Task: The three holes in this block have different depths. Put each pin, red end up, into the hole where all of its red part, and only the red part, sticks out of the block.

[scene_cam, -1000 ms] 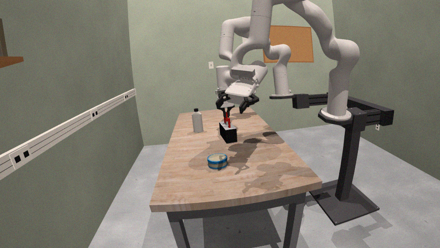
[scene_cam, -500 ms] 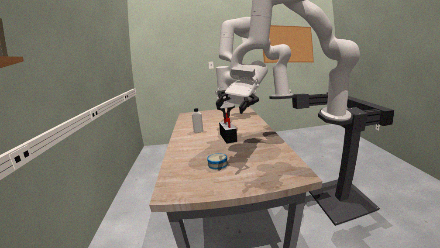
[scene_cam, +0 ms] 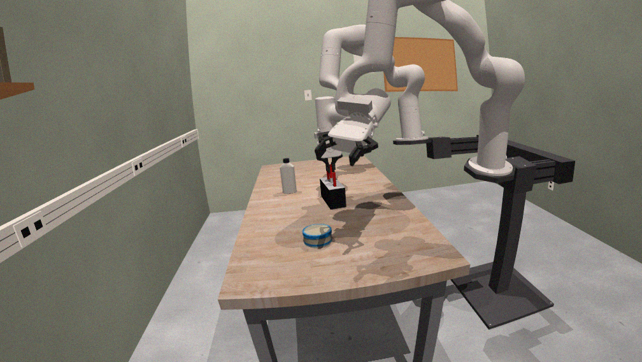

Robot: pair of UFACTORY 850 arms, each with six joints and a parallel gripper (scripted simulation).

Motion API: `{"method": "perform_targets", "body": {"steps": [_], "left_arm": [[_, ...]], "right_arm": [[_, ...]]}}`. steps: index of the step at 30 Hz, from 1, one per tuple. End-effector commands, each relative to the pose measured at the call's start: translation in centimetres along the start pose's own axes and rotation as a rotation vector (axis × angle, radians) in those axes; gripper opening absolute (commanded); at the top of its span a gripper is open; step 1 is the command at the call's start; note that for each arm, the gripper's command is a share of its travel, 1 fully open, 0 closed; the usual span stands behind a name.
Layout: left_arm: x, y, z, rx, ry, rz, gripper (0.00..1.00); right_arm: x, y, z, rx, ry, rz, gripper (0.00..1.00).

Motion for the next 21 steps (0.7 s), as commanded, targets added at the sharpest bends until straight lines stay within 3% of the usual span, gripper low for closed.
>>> {"method": "perform_targets", "body": {"steps": [1, 21], "left_arm": [[0.01, 0.11, 0.04, -0.001, 0.0, 0.002, 1.0], [0.01, 0.11, 0.04, -0.001, 0.0, 0.002, 1.0]], "right_arm": [[-0.08, -0.03, -0.06, 0.0, 0.001, 0.0, 0.0], [0.32, -0.04, -0.22, 0.0, 0.001, -0.002, 0.0]]}}
Point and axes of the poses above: on each arm, the point where the finger pads meet when closed, its own x axis out along the fingers, its own z axis across the jaws, y = z × x, the point moved 3 cm from there along -x, back along the fingers, and after that the axes turned 6 degrees about x, right-handed, at the moved point
